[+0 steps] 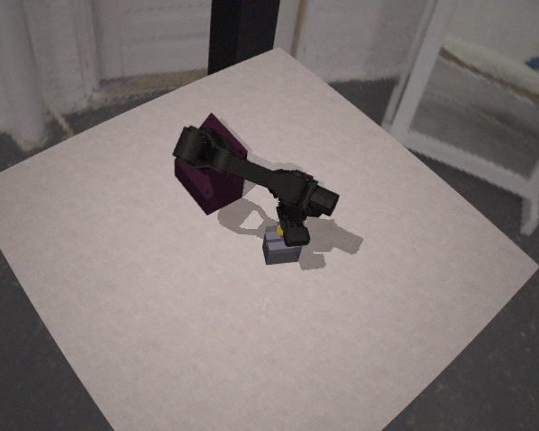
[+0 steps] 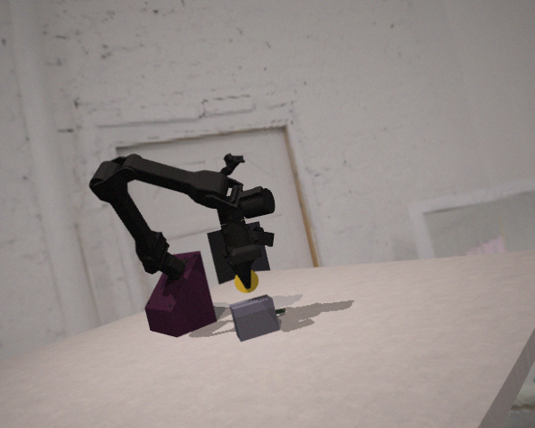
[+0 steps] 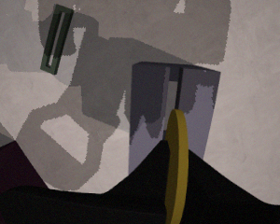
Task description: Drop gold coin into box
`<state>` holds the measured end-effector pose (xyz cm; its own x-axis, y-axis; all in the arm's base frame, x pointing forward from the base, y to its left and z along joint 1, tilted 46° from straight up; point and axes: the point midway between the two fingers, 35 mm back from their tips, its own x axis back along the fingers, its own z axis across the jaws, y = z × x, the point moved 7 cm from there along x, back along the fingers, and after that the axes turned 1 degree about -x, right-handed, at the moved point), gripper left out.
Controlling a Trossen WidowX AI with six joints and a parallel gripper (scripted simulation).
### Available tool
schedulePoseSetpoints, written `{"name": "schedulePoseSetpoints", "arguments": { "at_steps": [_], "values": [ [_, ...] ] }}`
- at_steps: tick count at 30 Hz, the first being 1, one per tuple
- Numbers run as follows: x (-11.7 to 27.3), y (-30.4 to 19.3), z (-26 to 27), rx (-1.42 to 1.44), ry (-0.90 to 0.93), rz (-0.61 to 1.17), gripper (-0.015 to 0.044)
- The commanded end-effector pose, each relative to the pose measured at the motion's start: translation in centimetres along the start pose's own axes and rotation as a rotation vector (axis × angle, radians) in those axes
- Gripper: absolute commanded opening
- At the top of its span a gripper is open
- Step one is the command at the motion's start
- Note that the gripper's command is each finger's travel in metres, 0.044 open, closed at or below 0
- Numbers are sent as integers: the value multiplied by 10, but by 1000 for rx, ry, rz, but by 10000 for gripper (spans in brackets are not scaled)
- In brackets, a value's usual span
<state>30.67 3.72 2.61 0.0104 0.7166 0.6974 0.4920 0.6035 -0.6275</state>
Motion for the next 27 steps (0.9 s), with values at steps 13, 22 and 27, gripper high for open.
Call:
{"name": "schedulePoseSetpoints", "arguments": {
  "at_steps": [13,22,27],
  "values": [
    [0,-2,-3,3,2,-2,0],
    [-3,-3,-3,4,2,-2,0],
    [-5,-4,-2,9,2,-2,0]
  ]
}}
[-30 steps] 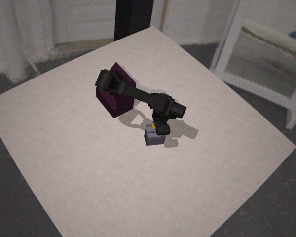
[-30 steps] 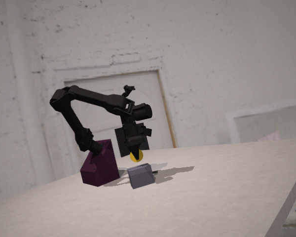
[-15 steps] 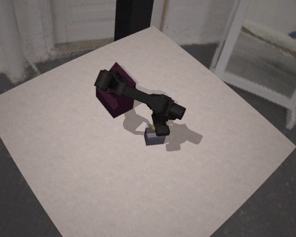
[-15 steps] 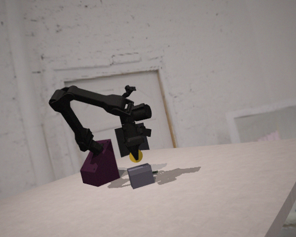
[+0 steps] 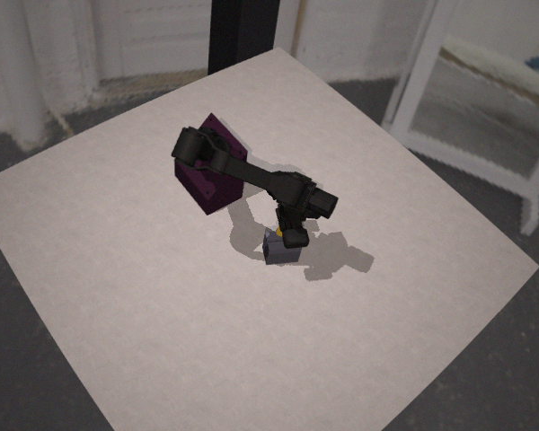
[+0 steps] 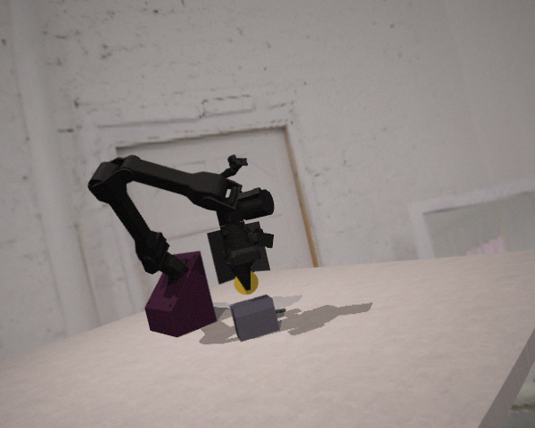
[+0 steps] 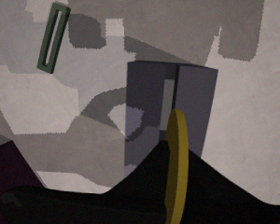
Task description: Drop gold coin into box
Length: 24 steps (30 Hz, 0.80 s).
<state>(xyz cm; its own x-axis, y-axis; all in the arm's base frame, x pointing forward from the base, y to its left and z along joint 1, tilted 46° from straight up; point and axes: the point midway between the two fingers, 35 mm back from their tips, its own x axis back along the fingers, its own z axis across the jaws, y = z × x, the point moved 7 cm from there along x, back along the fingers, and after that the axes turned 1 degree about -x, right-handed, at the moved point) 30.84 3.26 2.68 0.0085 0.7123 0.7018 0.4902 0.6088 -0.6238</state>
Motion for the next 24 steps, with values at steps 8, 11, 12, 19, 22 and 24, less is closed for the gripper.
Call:
{"name": "schedulePoseSetpoints", "arguments": {
  "at_steps": [8,11,12,19,22,24],
  "values": [
    [-6,-2,1,7,0,5,0],
    [-8,-2,1,7,0,5,0],
    [-8,-2,1,7,0,5,0],
    [-12,-1,0,5,0,5,0],
    [-13,-2,0,4,0,5,0],
    [-15,-2,0,5,0,5,0]
  ]
}}
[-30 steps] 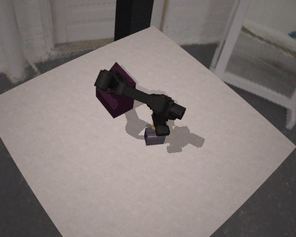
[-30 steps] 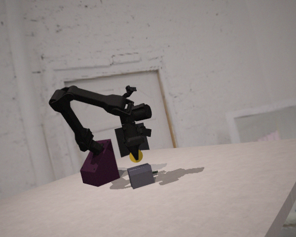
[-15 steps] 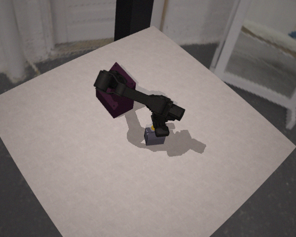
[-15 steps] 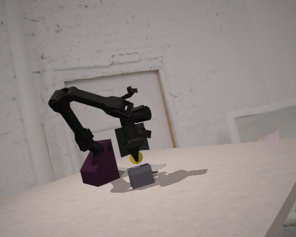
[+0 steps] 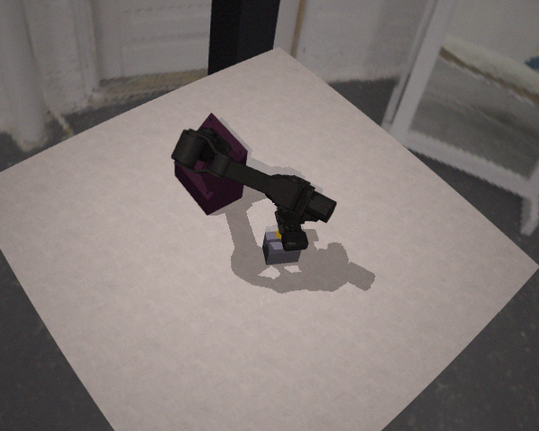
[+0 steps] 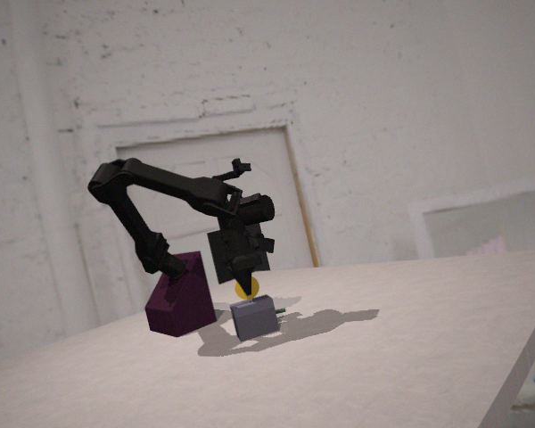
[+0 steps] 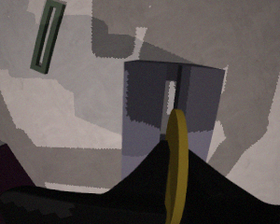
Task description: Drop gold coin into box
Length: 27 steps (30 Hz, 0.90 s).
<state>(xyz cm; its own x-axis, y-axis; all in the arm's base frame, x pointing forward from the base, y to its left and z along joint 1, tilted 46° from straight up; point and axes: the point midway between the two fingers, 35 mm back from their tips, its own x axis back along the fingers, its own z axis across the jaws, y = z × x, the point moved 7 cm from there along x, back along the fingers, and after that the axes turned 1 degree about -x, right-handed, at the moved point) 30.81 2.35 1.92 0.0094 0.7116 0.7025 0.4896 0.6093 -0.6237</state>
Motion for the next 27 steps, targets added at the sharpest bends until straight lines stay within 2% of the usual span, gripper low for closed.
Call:
{"name": "schedulePoseSetpoints", "arguments": {
  "at_steps": [1,6,12,21,27],
  "values": [
    [-3,-1,1,5,-1,5,0],
    [-6,-1,2,7,-1,5,0],
    [-3,0,0,0,-1,-1,158],
    [-3,0,0,0,-1,-1,161],
    [15,0,0,2,0,-1,318]
  ]
}}
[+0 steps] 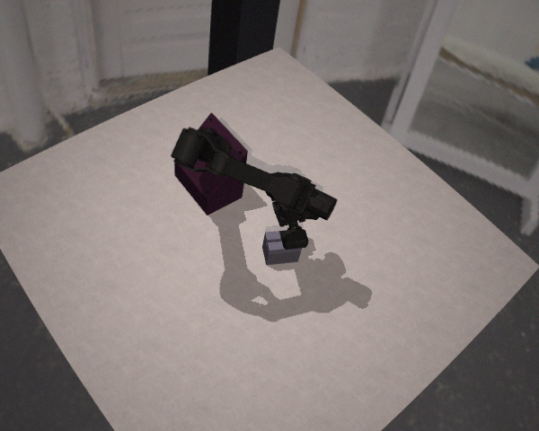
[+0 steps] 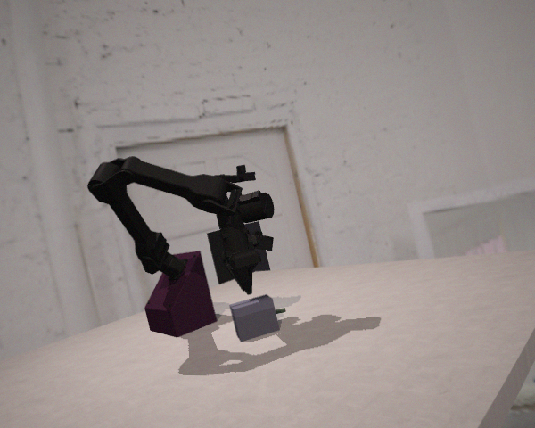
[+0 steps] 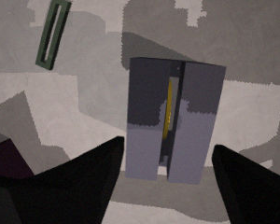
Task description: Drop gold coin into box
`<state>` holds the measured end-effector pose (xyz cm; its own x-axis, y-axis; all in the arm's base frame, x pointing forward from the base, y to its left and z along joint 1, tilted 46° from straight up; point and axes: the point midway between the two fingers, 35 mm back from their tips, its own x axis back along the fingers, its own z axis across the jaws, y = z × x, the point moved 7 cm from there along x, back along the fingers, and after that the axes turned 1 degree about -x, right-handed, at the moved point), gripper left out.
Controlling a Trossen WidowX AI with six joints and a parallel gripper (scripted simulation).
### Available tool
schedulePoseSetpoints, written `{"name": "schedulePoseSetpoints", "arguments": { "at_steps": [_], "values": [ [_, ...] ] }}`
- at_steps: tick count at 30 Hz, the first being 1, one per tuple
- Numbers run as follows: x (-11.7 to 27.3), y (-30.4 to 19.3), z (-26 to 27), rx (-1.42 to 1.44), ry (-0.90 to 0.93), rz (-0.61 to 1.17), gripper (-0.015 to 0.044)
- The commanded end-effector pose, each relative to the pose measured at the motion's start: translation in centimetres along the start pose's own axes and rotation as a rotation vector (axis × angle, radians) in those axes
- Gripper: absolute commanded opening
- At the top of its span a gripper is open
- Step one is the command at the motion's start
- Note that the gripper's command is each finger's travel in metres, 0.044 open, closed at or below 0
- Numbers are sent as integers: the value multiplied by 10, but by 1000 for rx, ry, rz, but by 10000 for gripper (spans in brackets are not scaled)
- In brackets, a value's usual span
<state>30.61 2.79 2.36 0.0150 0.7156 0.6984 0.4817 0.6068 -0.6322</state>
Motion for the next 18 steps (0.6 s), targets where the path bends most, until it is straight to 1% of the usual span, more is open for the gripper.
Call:
{"name": "schedulePoseSetpoints", "arguments": {
  "at_steps": [1,2,4,5,18],
  "values": [
    [9,1,-1,-7,-2,-9,344],
    [12,1,-1,-7,-2,-8,371],
    [36,0,0,-3,-3,-4,423],
    [46,-1,1,-2,-3,-2,440],
    [50,-2,2,-1,-3,-1,440]
  ]
}}
